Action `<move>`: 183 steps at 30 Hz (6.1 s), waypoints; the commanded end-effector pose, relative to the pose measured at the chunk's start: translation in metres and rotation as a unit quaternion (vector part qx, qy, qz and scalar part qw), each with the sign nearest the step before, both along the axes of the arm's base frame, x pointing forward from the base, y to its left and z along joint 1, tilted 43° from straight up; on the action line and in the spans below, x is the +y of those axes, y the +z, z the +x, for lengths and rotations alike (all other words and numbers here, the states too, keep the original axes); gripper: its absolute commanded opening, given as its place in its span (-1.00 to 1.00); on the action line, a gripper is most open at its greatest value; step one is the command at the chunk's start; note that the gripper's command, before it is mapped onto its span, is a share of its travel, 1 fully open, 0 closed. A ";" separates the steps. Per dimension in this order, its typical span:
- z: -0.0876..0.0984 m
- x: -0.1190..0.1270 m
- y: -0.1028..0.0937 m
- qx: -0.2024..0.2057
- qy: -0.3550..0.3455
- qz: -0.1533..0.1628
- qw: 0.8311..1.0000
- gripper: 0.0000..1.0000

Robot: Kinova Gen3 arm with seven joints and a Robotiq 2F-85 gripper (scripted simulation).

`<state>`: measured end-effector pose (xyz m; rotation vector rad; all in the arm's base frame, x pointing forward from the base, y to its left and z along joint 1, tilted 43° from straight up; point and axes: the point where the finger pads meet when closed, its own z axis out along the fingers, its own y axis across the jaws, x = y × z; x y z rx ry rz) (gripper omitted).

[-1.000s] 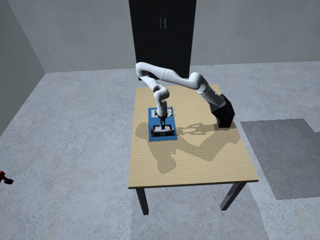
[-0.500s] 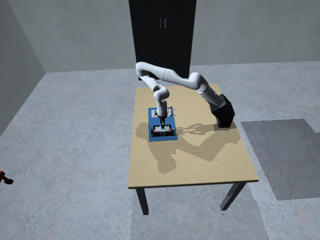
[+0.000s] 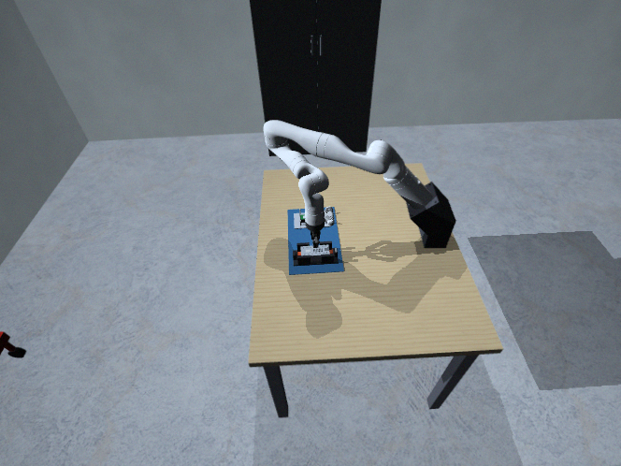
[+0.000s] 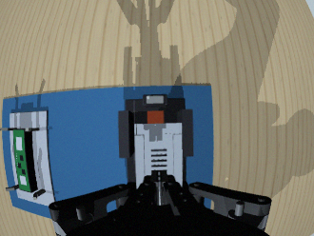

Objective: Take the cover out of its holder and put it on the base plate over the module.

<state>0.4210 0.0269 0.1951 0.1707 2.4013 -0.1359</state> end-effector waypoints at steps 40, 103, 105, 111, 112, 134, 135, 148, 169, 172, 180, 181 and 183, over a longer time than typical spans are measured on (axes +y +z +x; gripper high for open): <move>0.000 0.000 0.000 0.000 0.000 0.000 1.000 1.00; 0.042 -0.011 -0.042 -0.004 -0.002 -0.002 1.000 1.00; 0.042 -0.011 -0.042 -0.004 -0.002 -0.002 1.000 1.00; 0.042 -0.011 -0.042 -0.004 -0.002 -0.002 1.000 1.00; 0.042 -0.011 -0.042 -0.004 -0.002 -0.002 1.000 1.00; 0.041 -0.011 -0.041 -0.004 -0.002 -0.002 1.000 0.39; 0.041 -0.011 -0.041 -0.004 -0.002 -0.002 1.000 0.39; 0.041 -0.011 -0.041 -0.004 -0.002 -0.002 1.000 0.39; 0.041 -0.011 -0.041 -0.004 -0.002 -0.002 1.000 -1.00; 0.041 -0.011 -0.041 -0.004 -0.002 -0.002 1.000 -1.00; 0.041 -0.009 -0.041 -0.004 0.000 -0.001 1.000 -1.00; 0.041 -0.009 -0.041 -0.004 0.000 -0.001 1.000 -1.00; 0.041 -0.009 -0.041 -0.004 0.000 -0.001 1.000 -1.00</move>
